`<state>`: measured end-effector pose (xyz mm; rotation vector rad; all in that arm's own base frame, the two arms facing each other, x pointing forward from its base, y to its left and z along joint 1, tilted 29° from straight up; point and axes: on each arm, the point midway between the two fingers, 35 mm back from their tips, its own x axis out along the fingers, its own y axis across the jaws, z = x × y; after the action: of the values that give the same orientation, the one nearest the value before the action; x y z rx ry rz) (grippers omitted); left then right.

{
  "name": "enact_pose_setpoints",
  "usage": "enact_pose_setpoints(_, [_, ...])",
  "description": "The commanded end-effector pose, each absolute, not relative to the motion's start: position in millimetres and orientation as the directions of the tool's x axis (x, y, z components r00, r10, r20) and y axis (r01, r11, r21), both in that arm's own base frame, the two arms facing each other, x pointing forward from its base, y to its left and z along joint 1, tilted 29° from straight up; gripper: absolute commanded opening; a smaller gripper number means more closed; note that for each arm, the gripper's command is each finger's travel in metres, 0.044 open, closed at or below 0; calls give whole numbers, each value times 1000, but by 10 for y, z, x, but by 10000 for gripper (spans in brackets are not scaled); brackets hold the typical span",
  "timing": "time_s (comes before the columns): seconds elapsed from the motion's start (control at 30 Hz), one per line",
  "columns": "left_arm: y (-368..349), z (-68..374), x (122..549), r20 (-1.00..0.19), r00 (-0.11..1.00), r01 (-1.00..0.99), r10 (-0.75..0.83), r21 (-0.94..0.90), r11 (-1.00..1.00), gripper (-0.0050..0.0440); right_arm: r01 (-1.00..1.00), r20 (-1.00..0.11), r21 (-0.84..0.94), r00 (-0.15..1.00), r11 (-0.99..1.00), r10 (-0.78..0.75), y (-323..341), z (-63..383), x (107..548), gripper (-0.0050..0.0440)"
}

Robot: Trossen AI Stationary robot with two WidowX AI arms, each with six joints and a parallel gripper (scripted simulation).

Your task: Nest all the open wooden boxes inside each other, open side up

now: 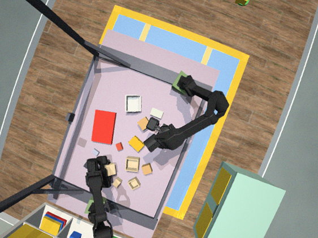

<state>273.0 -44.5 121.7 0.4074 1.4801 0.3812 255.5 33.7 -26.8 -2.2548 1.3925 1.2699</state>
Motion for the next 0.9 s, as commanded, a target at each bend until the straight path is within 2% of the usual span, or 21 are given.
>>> enact_pose_setpoints(0.0, [-446,1268,2738,-874,71,-7,481,481,877,400,-814,-691,239,241,-530,-682,375,-277,2557,-50])
enact_pose_setpoints(0.33, [-446,1268,2738,-874,71,-7,481,481,877,400,-815,-559,227,338,-532,-757,448,-319,2551,-50])
enact_pose_setpoints(0.47, [-446,1268,2738,-874,71,-7,481,481,877,400,-815,-474,226,387,-534,-791,470,-358,2526,-50])
enact_pose_setpoints(0.6, [-446,1268,2738,-874,71,-7,481,481,877,400,-814,-465,227,391,-534,-794,470,-363,2521,-50])
enact_pose_setpoints(0.73, [-446,1268,2738,-874,71,-7,481,481,877,400,-815,-374,227,433,-534,-820,484,-406,2496,-50])
enact_pose_setpoints(0.87, [-446,1268,2738,-874,71,-7,481,481,877,400,-814,-339,228,447,-534,-827,487,-423,2485,-50])
